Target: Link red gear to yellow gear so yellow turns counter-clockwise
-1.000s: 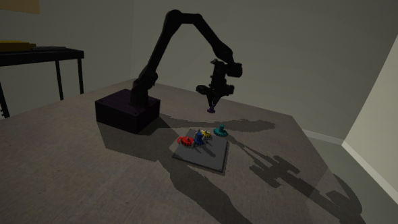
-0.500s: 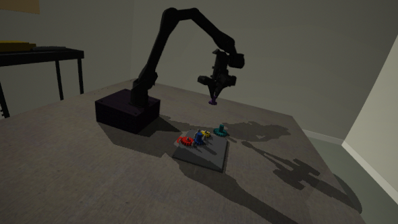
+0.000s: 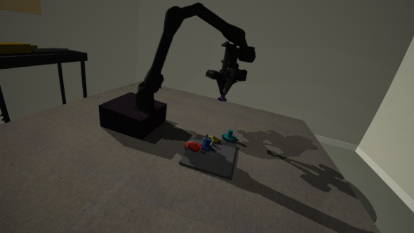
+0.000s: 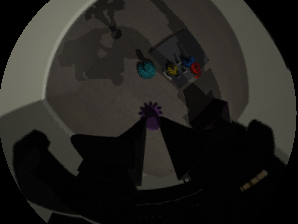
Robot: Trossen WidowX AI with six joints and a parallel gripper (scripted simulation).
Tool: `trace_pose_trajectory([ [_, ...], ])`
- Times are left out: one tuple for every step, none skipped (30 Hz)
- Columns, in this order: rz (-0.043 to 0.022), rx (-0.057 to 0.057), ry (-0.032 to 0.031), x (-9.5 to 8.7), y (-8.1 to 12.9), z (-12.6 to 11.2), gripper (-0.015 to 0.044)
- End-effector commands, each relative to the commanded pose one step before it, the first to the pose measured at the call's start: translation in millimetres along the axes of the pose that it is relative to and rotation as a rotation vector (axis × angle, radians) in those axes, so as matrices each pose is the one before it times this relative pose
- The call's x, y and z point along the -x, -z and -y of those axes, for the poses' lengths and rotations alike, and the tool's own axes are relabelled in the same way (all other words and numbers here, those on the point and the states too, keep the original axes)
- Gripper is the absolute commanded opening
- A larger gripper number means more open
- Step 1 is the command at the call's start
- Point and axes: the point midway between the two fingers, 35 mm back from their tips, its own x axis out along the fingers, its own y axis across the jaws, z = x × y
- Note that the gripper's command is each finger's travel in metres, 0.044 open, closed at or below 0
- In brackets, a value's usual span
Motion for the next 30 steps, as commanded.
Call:
trace_pose_trajectory([
  [0.00153, -0.0052, 0.00353, -0.26, -5.02, 2.79, 0.0],
  [0.00007, 0.0, 0.00011, -1.16, -2.21, 0.8, 0.0],
  [0.00008, 0.0, 0.00011, -1.16, -2.2, 0.82, 0.0],
  [0.00008, 0.0, 0.00011, -1.16, -2.2, 0.84, 0.0],
  [0.00008, 0.0, 0.00011, -1.15, -2.19, 0.86, 0.0],
  [0.00008, 0.0, 0.00011, -1.15, -2.18, 0.88, 0.0],
  [0.00009, 0.0, 0.00011, -1.15, -2.17, 0.9, 0.0],
  [0.00009, 0.0, 0.00011, -1.15, -2.16, 0.92, 0.0],
  [0.00009, 0.0, 0.00011, -1.15, -2.15, 0.94, 0.0],
  [0.00009, 0.0, 0.00011, -1.15, -2.15, 0.96, 0.0],
  [0.00009, 0.0, 0.00011, -1.15, -2.14, 0.98, 0.0],
  [0.0001, 0.0, 0.00011, -1.15, -2.13, 1.0, 0.0],
  [0.0001, 0.0, 0.00011, -1.14, -2.12, 1.02, 0.0],
  [-0.00006, 0.0005, 0.00014, -1.08, -1.92, 0.99, 0.0],
  [-0.00006, 0.0005, 0.00013, -1.07, -1.91, 1.01, 0.0],
  [-0.00006, 0.0005, 0.00013, -1.07, -1.9, 1.03, 0.0],
  [-0.00005, 0.0005, 0.00013, -1.07, -1.89, 1.04, 0.0],
  [-0.00005, 0.0005, 0.00013, -1.07, -1.88, 1.06, 0.0],
  [-0.00005, 0.0005, 0.00012, -1.07, -1.87, 1.08, 0.0],
  [-0.00005, 0.0005, 0.00012, -1.07, -1.86, 1.1, 0.0],
  [-0.00005, 0.0005, 0.00012, -1.06, -1.85, 1.11, 0.0],
  [0.00014, -0.0001, 0.00009, -1.13, -2.04, 1.2, 0.0],
  [0.00014, -0.0001, 0.00009, -1.14, -2.03, 1.22, 0.0],
  [0.00015, -0.0001, 0.00009, -1.13, -2.02, 1.24, 0.0],
  [0.00015, -0.0001, 0.00009, -1.13, -2.01, 1.26, 0.0],
  [0.00015, -0.0001, 0.0001, -1.13, -2.0, 1.27, 0.0],
  [0.00015, -0.0001, 0.0001, -1.13, -1.99, 1.29, 0.0],
  [0.00016, -0.0001, 0.0001, -1.13, -1.97, 1.31, 0.0],
  [0.00016, -0.0001, 0.0001, -1.13, -1.96, 1.33, 0.0],
  [0.00016, -0.0001, 0.0001, -1.12, -1.95, 1.35, 0.0],
])
